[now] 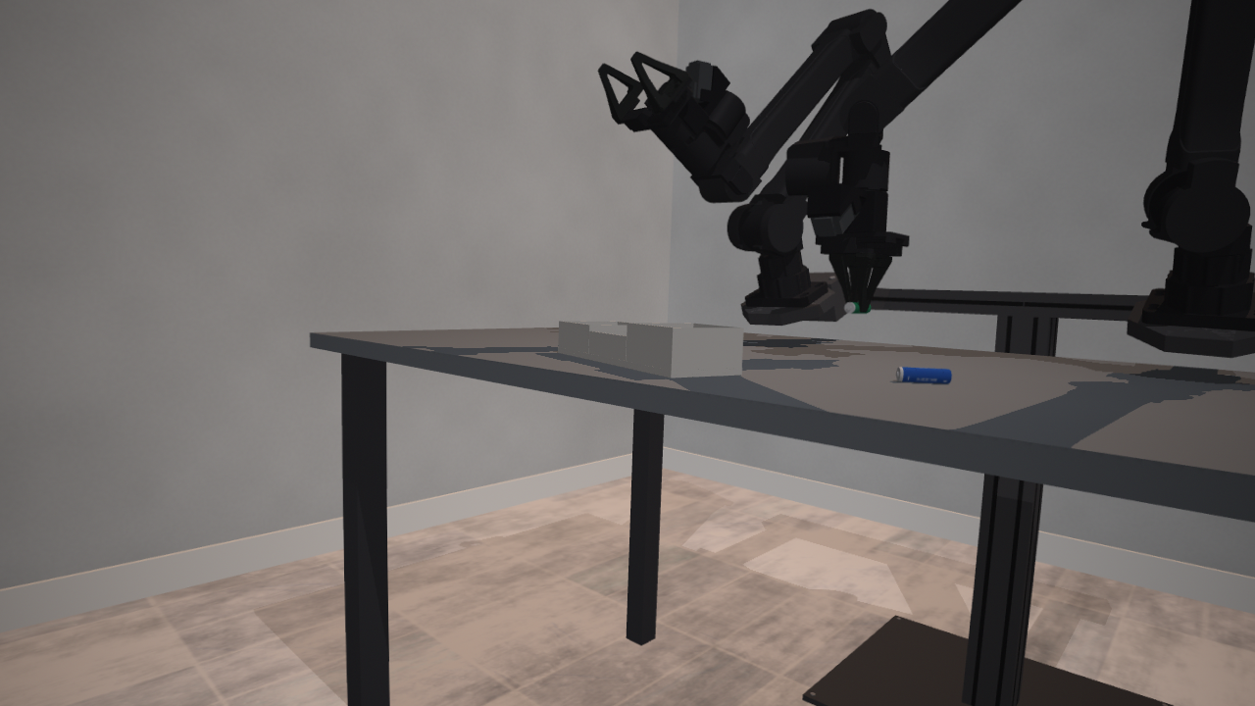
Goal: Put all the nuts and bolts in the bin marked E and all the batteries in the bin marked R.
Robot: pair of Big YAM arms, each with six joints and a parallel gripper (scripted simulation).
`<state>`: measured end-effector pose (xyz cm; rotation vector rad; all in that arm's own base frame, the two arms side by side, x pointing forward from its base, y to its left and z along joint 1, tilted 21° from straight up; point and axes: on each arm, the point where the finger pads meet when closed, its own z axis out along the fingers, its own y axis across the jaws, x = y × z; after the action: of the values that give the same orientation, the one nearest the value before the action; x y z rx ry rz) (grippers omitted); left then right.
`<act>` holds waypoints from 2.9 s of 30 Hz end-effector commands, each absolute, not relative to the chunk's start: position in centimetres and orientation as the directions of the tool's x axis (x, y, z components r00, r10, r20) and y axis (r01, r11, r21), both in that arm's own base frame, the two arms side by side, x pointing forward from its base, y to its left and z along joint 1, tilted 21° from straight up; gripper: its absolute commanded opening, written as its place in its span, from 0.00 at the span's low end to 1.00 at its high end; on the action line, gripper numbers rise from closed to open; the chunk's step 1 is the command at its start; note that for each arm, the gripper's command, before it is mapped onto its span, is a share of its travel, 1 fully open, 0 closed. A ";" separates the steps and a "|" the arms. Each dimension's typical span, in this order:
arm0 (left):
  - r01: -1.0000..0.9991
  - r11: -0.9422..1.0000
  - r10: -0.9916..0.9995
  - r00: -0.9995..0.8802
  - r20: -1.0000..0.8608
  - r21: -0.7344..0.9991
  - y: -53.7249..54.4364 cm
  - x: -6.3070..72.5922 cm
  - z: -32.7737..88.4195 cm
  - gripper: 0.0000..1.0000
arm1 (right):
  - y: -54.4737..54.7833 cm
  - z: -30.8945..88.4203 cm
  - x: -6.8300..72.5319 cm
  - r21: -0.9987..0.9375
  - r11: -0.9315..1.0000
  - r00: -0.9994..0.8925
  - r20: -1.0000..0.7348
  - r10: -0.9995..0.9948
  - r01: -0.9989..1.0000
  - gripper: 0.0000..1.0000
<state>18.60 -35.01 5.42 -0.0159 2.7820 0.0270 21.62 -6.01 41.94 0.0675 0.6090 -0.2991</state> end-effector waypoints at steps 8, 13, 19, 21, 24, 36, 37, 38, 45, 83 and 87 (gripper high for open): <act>-0.019 1.000 -0.021 -0.933 -0.360 -0.010 -37.1 18.6 6.3 0.09 | -6.1 42.2 21.1 -0.023 0.953 0.788 -0.556 -0.263 0.301 1.00; -0.022 1.000 -0.024 -0.933 -0.360 -0.009 -36.2 18.8 6.2 0.09 | -6.1 42.2 21.1 -0.023 0.953 0.788 -0.556 -0.263 0.301 1.00; -0.022 1.000 -0.024 -0.933 -0.360 -0.009 -36.2 18.8 6.2 0.09 | -6.1 42.2 21.1 -0.023 0.953 0.788 -0.556 -0.263 0.301 1.00; -0.019 0.999 -0.032 -0.929 -0.369 -0.040 -37.2 18.4 8.3 0.09 | -6.1 42.2 21.1 -0.023 0.953 0.788 -0.556 -0.263 0.301 1.00; -0.019 0.999 -0.030 -0.929 -0.368 -0.036 -37.2 18.4 8.2 0.09 | -6.1 42.2 21.1 -0.023 0.953 0.788 -0.556 -0.263 0.301 1.00; -0.026 1.000 -0.024 -0.934 -0.357 -0.001 -37.0 23.4 8.5 0.09 | -6.1 42.2 21.1 -0.023 0.953 0.788 -0.556 -0.263 0.301 1.00; -0.026 1.000 -0.024 -0.934 -0.358 -0.001 -37.0 23.9 8.7 0.09 | -6.1 42.2 21.1 -0.023 0.953 0.788 -0.556 -0.263 0.301 1.00; -0.026 1.000 -0.024 -0.933 -0.358 -0.001 -37.1 24.5 9.0 0.09 | -6.1 42.2 21.1 -0.023 0.953 0.788 -0.556 -0.263 0.301 1.00; -0.026 1.000 -0.024 -0.933 -0.360 -0.001 -37.5 28.5 10.5 0.09 | -6.1 42.2 21.1 -0.023 0.953 0.788 -0.556 -0.263 0.301 1.00; 0.221 0.970 0.241 -0.903 -0.355 0.096 -39.6 47.8 17.7 0.09 | -6.1 42.2 21.1 -0.023 0.953 0.788 -0.556 -0.263 0.301 1.00; 0.239 0.966 0.258 -0.899 -0.355 0.097 -40.5 47.6 17.9 0.09 | -6.1 42.2 21.1 -0.023 0.953 0.788 -0.556 -0.263 0.301 1.00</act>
<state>47.03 -38.87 16.44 0.2869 2.7612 0.0833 21.62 -6.01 41.94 0.0675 0.6090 -0.2991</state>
